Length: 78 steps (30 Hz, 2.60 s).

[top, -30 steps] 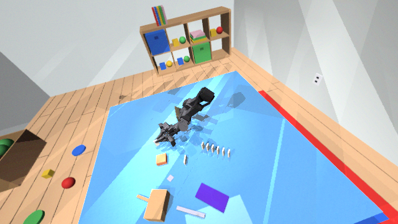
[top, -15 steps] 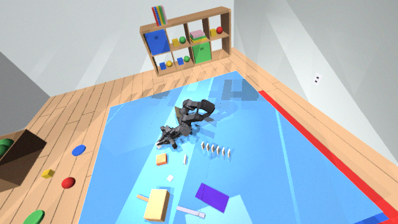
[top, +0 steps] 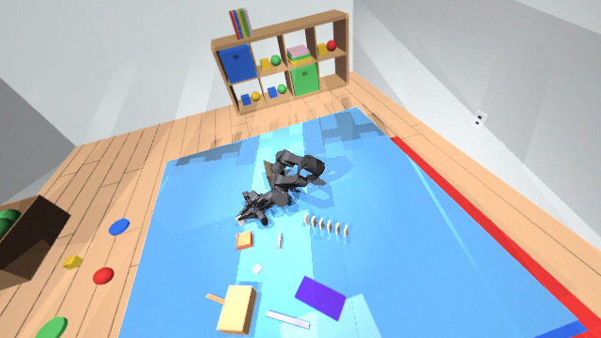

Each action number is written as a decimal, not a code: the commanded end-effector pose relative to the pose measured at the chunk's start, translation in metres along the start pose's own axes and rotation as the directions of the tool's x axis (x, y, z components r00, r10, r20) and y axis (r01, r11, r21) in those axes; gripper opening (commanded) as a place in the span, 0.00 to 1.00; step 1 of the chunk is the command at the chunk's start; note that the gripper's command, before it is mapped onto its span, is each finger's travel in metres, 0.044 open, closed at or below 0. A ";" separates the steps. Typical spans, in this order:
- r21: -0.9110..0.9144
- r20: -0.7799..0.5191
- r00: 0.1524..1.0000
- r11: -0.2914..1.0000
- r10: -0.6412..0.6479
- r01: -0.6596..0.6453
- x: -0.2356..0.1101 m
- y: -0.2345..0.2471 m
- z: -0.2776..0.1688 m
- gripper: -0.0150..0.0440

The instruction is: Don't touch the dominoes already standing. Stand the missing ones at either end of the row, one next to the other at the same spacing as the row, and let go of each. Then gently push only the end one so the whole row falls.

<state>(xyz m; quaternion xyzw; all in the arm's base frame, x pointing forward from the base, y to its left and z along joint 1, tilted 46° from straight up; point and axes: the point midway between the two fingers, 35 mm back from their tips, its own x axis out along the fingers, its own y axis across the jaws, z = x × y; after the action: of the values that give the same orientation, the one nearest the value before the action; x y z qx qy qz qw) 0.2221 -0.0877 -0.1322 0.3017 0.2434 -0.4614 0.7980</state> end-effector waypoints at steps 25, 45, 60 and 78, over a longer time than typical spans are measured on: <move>-0.037 -0.024 1.000 0.999 0.001 -0.002 0.008 0.005 0.048 1.00; -0.661 -0.645 0.751 0.598 -0.143 -0.454 0.098 0.031 0.061 1.00; -0.312 -0.949 0.302 0.136 -0.088 -0.940 0.069 0.010 0.082 1.00; -0.029 -1.000 0.029 -0.006 0.005 -1.000 0.030 0.001 0.097 1.00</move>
<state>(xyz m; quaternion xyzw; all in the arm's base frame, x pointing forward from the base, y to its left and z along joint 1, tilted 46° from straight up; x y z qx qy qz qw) 0.2526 -0.1703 -0.1131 0.0713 0.6640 0.3338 0.6653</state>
